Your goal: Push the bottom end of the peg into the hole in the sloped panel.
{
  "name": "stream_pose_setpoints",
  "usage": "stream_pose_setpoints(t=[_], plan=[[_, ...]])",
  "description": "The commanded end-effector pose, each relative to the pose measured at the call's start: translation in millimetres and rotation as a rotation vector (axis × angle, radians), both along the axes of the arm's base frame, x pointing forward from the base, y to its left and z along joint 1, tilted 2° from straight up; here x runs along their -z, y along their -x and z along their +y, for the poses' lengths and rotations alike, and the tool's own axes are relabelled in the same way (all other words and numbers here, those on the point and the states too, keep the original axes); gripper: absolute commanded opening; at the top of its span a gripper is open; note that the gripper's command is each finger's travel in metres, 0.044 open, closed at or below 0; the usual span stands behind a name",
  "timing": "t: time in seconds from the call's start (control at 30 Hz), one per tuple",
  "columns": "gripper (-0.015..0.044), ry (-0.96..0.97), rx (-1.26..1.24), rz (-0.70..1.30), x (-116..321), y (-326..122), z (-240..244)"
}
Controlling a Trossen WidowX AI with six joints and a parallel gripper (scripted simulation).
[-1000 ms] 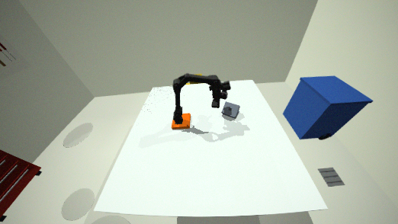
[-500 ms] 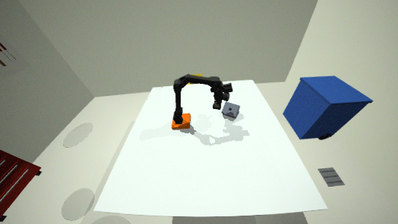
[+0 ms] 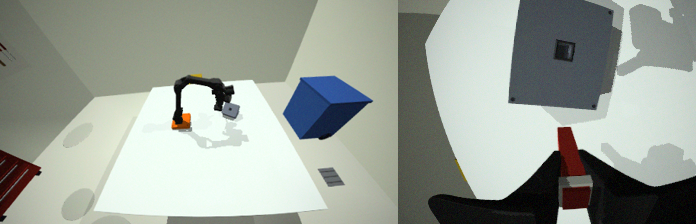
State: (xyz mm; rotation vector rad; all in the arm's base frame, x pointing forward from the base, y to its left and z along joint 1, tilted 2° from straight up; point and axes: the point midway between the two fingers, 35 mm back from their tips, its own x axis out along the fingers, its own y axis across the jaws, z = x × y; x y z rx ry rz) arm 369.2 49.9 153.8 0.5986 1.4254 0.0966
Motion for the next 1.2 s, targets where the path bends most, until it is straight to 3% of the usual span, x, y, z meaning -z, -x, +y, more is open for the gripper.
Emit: stream_pose_setpoints(t=[0.0,1.17], plan=[[0.0000,-0.019,0.021,-0.004,-0.4,-4.8,-4.8],[0.0000,-0.158,0.177,-0.071,-15.9,-30.9,-54.4]])
